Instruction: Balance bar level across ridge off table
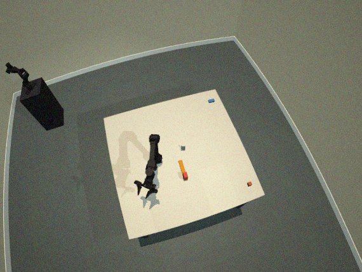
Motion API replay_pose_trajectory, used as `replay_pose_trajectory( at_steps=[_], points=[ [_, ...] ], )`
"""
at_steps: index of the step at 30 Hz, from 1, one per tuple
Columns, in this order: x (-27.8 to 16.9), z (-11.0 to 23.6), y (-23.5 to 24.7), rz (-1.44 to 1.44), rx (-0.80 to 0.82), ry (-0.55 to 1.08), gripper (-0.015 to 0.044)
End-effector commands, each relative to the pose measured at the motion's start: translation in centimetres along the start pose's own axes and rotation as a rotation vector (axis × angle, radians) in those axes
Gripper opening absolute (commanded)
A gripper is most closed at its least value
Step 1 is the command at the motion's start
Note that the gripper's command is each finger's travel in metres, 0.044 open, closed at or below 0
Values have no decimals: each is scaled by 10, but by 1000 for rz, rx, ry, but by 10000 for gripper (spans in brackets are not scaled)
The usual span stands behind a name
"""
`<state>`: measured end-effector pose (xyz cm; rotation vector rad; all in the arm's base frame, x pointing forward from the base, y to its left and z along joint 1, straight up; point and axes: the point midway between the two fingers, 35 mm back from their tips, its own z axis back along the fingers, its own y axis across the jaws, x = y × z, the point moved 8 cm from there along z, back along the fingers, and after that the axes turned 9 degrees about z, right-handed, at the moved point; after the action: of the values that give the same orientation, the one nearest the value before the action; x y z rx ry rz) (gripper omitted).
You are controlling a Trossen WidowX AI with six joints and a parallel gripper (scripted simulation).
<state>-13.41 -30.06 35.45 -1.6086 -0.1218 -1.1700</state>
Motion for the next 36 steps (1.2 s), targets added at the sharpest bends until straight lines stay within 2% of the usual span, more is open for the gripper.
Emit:
replay_pose_trajectory(
  at_steps=[1,18,36],
  points=[
    [9,1,26,131,125,0,315],
    [41,37,106,626,528,-116,315],
    [60,105,171,1171,909,-388,315]
  ],
)
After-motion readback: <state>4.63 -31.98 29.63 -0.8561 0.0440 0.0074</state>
